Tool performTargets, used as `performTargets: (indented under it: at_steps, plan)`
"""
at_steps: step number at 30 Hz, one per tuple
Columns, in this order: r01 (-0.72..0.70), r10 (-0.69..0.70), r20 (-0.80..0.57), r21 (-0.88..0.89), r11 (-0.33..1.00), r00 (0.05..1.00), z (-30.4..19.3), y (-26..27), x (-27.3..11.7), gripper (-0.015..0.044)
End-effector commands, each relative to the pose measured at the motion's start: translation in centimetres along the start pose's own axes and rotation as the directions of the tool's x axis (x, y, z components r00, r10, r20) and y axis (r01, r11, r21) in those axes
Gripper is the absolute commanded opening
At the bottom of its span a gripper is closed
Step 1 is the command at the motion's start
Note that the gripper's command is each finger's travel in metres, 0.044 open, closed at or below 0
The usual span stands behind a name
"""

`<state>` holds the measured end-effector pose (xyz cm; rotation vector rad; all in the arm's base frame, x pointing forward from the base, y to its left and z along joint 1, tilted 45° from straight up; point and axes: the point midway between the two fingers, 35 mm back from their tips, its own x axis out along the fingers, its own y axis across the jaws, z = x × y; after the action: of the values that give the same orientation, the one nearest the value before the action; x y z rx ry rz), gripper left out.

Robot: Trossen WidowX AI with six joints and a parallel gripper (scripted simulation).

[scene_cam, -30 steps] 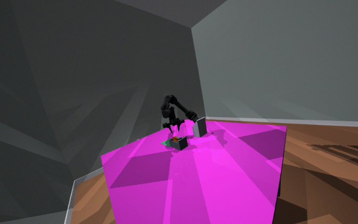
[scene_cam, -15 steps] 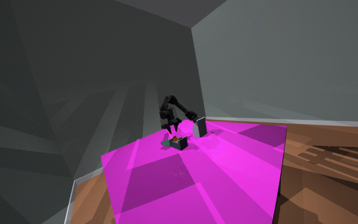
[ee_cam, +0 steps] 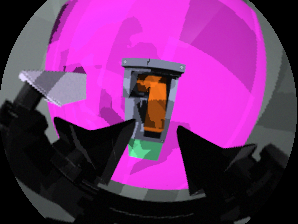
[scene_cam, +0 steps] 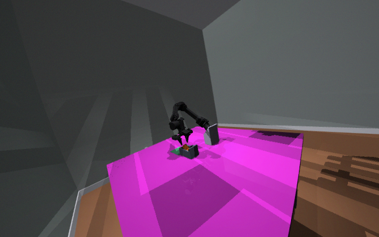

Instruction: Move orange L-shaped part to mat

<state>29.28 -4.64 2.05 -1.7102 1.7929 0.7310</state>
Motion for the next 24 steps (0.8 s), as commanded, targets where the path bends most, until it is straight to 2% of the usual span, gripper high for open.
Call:
performTargets:
  at_steps: [1,22,24]
  plan:
    - [-0.001,0.001,-0.004,-0.005,1.000,1.000,0.0,0.1,0.8,0.0280]
    - [-0.002,0.002,-0.006,-0.005,1.000,1.000,-0.1,0.2,3.9,0.0280]
    - [-0.001,0.001,-0.002,0.000,1.000,1.000,-0.1,0.1,3.5,0.0228]
